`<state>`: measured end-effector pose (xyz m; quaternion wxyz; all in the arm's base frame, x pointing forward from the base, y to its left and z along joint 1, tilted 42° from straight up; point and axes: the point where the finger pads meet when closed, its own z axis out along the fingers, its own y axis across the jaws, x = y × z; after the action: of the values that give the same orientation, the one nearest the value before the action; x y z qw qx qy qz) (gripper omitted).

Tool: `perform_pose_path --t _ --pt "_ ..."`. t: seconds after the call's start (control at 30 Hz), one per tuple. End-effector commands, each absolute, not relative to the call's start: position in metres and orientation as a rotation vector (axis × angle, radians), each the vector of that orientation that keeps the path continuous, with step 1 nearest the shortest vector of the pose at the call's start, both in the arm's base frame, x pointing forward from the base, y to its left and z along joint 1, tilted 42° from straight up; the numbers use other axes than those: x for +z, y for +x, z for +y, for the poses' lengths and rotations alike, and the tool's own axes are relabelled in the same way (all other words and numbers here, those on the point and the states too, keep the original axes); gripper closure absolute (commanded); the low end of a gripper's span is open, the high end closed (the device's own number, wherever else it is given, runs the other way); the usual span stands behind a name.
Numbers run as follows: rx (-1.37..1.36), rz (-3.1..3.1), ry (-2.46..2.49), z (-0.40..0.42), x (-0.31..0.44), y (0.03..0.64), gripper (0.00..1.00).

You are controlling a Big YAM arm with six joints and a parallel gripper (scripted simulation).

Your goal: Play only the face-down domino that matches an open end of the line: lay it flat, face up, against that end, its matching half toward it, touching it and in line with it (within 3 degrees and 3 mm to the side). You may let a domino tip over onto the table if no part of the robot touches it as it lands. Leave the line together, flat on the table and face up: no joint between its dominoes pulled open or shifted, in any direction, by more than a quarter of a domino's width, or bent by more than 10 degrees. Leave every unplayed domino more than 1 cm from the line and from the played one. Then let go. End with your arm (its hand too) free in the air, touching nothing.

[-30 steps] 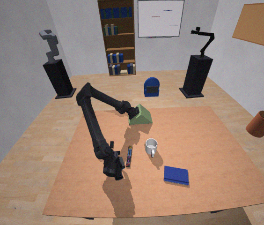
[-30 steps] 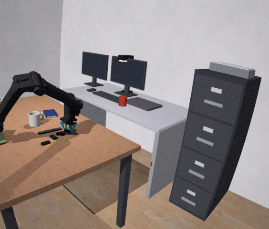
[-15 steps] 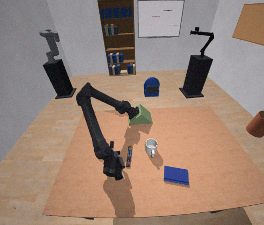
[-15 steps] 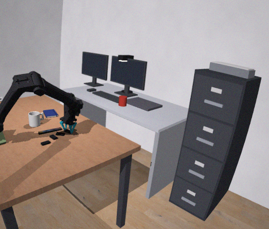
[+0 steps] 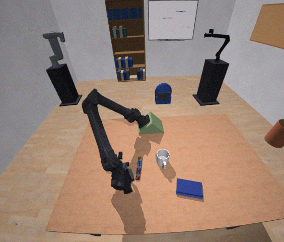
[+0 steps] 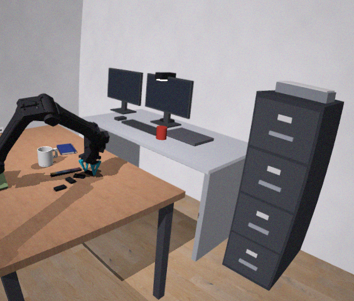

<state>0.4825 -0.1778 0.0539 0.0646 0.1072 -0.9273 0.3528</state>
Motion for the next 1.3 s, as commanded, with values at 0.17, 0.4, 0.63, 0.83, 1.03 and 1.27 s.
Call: perform_pose_path --t 0.17,0.4,0.63,0.83,1.03,1.27 --pt "1.070 -2.807 0.340 -0.163 0.063 0.487 0.48" --pt "1.068 -2.810 0.372 -0.134 0.079 0.492 0.48" --pt "1.068 -2.810 0.372 -0.134 0.079 0.492 0.48" --pt "1.068 -2.809 0.354 -0.127 0.083 0.485 0.48" --pt "1.091 -2.844 0.336 -0.113 0.101 0.493 0.48" --pt "1.060 -2.795 0.342 -0.123 0.086 0.476 0.48"
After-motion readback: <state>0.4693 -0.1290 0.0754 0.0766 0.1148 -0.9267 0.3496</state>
